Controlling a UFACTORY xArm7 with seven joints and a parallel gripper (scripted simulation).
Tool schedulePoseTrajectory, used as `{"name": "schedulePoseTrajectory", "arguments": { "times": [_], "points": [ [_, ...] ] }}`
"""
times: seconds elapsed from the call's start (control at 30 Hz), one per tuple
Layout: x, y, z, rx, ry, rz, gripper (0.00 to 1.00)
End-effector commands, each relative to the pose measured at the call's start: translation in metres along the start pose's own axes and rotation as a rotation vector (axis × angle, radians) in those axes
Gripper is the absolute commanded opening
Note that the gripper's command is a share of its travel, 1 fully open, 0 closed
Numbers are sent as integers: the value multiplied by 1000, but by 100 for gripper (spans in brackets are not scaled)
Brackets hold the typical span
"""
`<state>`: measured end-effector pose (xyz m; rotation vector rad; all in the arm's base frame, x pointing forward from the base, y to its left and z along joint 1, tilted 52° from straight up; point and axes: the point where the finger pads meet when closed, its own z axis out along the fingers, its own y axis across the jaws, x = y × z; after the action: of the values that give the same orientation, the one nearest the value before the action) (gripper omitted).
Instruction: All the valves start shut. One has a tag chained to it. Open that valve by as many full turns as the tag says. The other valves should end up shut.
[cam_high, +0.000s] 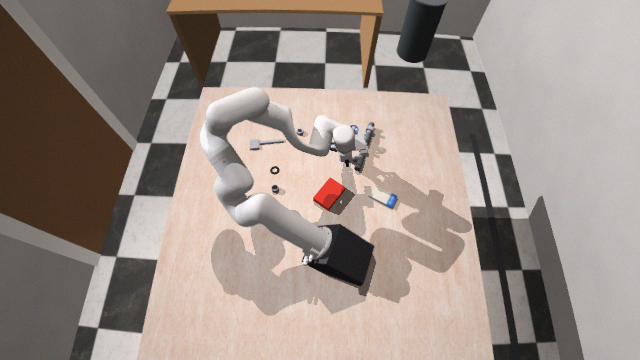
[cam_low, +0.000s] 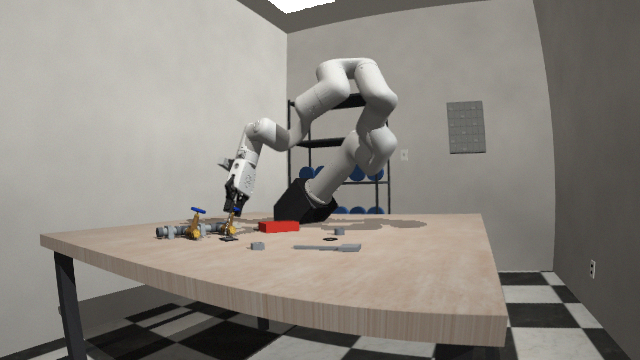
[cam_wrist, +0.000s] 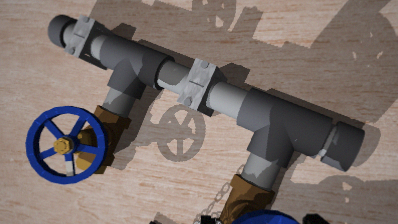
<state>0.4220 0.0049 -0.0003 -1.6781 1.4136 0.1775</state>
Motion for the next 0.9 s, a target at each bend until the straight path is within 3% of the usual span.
{"name": "schedulePoseTrajectory", "arguments": {
  "times": [0.0,0.43,0.87],
  "points": [
    [1,-1,-1,2,4,-57,0],
    [1,-1,-1,2,4,-432,0],
    [1,-1,-1,-7,2,-1090,0]
  ]
}}
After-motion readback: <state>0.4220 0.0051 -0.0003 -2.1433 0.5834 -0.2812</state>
